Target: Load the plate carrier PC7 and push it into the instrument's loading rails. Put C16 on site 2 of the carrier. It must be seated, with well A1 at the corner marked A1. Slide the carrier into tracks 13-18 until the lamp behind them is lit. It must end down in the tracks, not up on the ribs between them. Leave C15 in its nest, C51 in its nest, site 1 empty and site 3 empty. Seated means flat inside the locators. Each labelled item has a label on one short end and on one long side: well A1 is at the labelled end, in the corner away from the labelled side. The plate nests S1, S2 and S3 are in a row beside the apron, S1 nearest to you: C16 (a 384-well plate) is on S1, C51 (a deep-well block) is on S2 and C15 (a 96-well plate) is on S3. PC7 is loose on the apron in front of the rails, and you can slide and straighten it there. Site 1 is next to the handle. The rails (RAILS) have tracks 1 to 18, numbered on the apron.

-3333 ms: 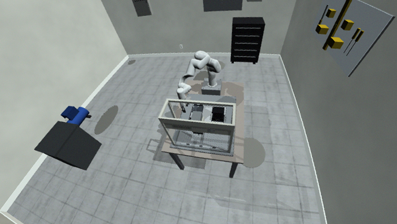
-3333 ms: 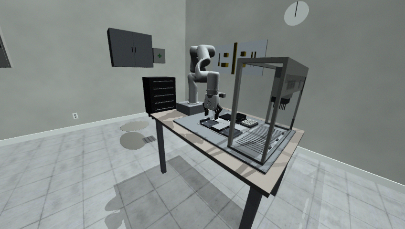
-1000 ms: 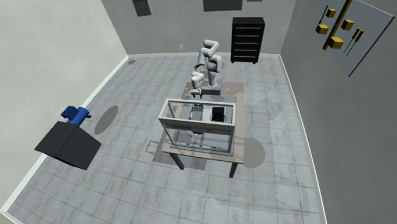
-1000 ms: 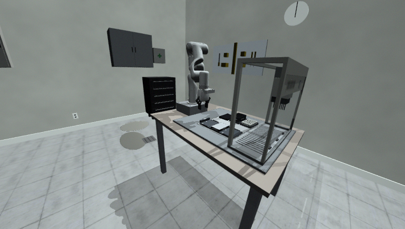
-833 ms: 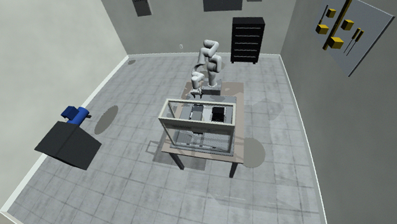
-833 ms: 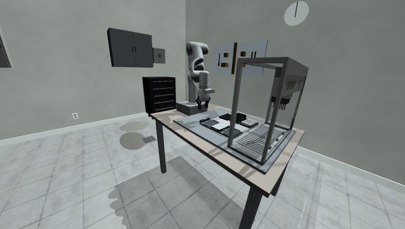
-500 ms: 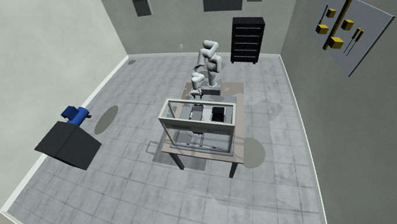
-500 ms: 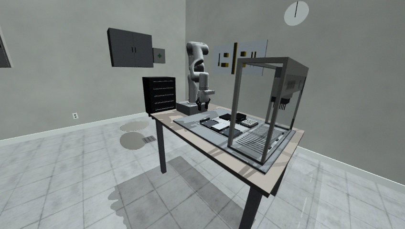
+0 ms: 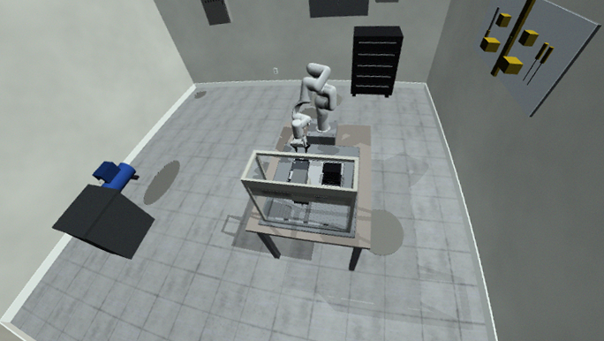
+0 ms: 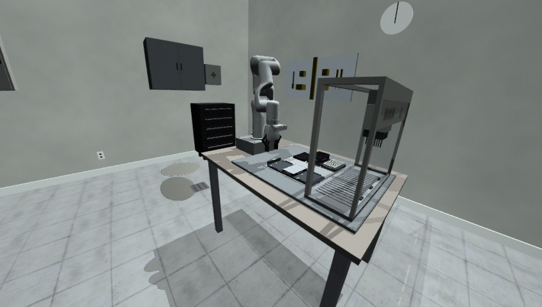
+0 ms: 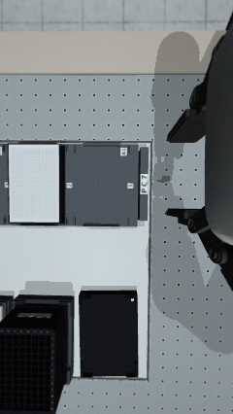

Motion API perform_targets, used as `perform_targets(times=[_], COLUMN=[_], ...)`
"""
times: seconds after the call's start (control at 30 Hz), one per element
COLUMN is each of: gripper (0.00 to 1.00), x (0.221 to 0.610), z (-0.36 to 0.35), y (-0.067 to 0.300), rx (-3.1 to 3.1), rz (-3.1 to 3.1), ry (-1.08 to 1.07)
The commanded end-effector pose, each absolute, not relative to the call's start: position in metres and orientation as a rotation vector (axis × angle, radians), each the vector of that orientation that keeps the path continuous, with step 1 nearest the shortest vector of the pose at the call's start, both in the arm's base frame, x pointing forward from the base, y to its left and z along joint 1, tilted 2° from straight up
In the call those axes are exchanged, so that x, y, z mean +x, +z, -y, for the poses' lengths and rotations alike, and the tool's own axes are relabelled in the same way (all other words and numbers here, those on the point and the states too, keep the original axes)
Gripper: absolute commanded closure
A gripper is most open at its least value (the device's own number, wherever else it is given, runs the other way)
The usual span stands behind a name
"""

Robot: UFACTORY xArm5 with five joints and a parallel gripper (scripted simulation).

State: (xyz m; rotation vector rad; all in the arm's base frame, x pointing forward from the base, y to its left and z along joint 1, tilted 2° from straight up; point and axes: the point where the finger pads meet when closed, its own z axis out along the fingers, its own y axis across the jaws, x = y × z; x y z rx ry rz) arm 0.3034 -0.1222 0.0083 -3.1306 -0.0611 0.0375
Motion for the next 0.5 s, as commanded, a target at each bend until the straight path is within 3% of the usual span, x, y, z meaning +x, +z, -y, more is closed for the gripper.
perform_targets(times=[0.0,0.47], gripper=[0.19,0.19], x=[0.305,0.304], z=[0.123,0.123], y=[0.003,-0.017], rx=[-3.132,-3.132], rz=[0.061,0.061], ry=[0.033,0.033])
